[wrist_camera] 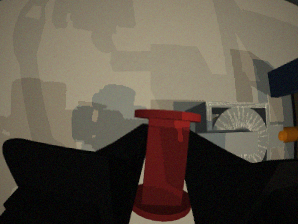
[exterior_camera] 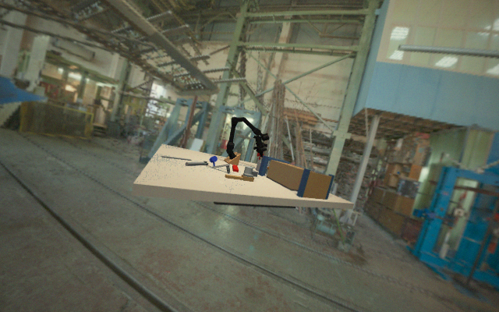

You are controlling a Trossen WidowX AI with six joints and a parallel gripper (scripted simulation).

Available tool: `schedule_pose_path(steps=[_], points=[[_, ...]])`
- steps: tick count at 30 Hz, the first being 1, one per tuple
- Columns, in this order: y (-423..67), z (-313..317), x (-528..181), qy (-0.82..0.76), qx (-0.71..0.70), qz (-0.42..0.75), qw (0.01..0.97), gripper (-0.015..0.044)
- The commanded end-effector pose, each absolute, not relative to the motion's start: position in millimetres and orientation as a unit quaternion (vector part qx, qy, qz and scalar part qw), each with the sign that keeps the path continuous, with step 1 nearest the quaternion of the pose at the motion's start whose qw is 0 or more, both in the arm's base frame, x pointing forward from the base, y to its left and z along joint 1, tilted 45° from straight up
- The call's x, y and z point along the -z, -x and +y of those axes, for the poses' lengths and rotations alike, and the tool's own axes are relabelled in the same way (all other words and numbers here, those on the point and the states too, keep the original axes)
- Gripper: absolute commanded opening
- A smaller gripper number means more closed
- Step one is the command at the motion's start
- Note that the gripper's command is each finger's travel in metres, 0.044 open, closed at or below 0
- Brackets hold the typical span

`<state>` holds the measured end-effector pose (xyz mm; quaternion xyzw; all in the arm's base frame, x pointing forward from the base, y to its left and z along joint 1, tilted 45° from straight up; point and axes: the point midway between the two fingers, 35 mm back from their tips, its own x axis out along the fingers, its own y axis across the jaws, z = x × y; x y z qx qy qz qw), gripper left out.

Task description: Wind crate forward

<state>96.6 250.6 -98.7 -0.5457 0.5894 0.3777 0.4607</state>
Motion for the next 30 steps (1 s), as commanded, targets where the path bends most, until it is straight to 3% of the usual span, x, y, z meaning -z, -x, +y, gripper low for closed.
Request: schedule_pose_path(steps=[1, 30], points=[[-96.4, 239.1, 94.2, 0.553, -0.371, 0.594, 0.452, 0.0], [-116.8, 200.6, 59.6, 0.554, -0.369, 0.594, 0.451, 0.0]])
